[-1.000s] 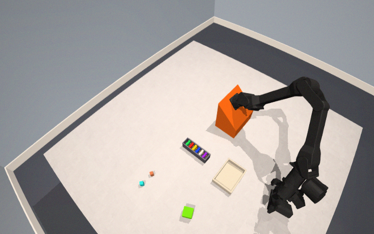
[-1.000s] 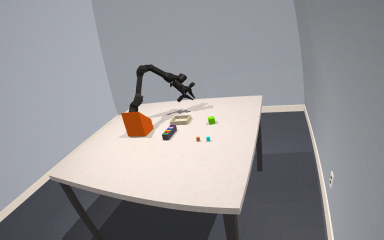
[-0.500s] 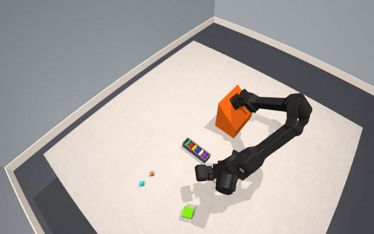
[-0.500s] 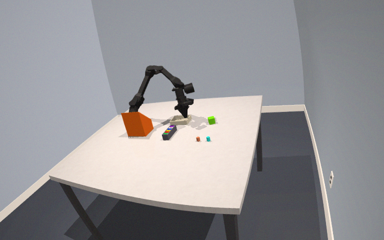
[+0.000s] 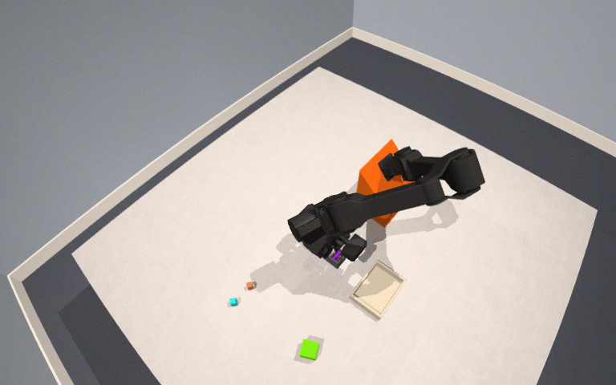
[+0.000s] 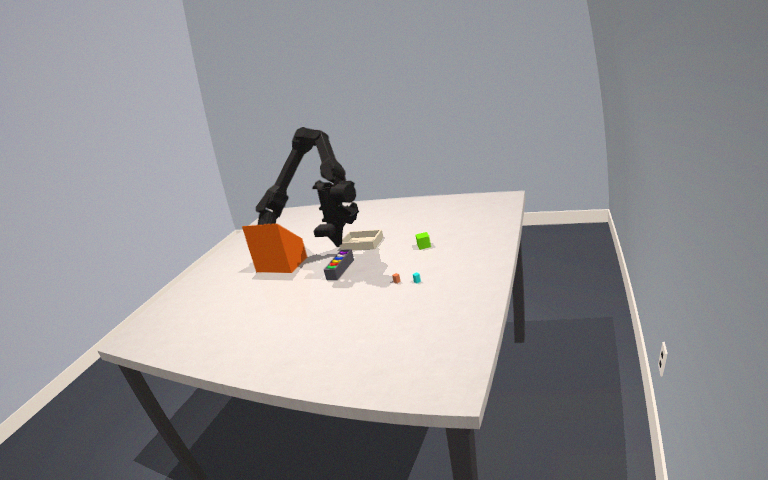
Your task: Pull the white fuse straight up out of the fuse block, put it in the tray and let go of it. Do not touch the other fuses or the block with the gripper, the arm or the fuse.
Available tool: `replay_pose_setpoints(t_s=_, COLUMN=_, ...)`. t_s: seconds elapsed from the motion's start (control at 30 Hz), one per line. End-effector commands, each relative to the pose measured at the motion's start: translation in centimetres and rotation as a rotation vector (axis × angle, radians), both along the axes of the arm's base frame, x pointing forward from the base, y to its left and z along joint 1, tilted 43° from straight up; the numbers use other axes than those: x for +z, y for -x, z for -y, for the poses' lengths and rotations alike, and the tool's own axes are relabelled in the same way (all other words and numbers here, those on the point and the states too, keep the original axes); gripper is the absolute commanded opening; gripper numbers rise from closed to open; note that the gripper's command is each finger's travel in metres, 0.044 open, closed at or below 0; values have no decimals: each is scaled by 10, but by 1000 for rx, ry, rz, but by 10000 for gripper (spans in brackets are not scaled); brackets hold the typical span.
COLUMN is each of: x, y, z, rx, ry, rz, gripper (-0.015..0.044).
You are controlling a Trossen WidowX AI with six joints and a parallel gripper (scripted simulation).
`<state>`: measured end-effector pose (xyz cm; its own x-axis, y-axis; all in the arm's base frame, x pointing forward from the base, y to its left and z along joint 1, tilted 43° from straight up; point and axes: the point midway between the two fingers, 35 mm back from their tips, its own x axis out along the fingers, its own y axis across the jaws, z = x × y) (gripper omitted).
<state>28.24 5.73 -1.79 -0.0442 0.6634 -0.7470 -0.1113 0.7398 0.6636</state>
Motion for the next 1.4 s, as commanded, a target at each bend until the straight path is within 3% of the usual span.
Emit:
replay_pose_setpoints(t_s=0.0, x=1, y=2, z=-1, rx=-11, ry=-12, rz=-11, gripper=74)
replay_pose_setpoints(t_s=1.37, x=-21, y=5, z=-23, rx=-11, ry=-14, rz=-11, gripper=74)
